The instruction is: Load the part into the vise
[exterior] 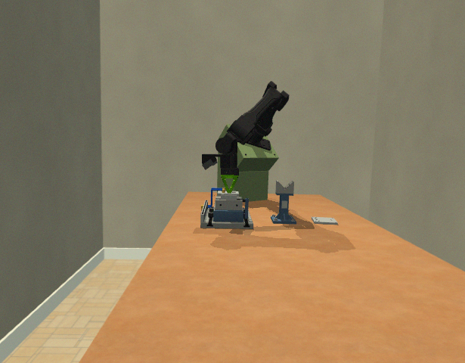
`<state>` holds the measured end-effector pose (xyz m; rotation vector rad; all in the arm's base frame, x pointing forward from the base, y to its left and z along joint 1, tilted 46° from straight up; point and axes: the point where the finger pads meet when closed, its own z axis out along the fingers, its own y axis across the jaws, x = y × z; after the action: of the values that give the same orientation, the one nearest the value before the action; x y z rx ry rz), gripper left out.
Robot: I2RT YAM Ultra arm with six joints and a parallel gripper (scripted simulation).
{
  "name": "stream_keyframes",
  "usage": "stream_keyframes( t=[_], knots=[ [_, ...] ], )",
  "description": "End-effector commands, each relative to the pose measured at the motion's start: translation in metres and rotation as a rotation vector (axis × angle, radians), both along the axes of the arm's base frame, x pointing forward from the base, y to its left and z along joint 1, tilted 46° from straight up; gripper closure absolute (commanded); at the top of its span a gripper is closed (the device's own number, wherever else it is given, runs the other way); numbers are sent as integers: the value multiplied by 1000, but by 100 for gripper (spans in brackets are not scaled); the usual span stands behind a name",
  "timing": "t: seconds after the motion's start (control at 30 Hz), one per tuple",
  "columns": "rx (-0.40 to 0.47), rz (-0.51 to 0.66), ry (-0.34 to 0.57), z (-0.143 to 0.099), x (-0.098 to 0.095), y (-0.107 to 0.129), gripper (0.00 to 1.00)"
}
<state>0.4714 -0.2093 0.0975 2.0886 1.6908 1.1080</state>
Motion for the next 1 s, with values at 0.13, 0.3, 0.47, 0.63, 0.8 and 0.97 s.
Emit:
stream_keyframes(
  t=[0.13,0.3,0.47,0.63,0.8,0.97],
  knots=[
    [-21,-28,-1,2,-4,-15,100],
    [-21,-28,-1,2,-4,-15,100],
    [-21,-27,-1,2,-4,-15,100],
    [-18,-26,5,0,-3,-17,100],
    [-26,-27,-6,7,-3,-18,100],
    [-28,-28,-10,6,-1,-19,100]
  ],
)
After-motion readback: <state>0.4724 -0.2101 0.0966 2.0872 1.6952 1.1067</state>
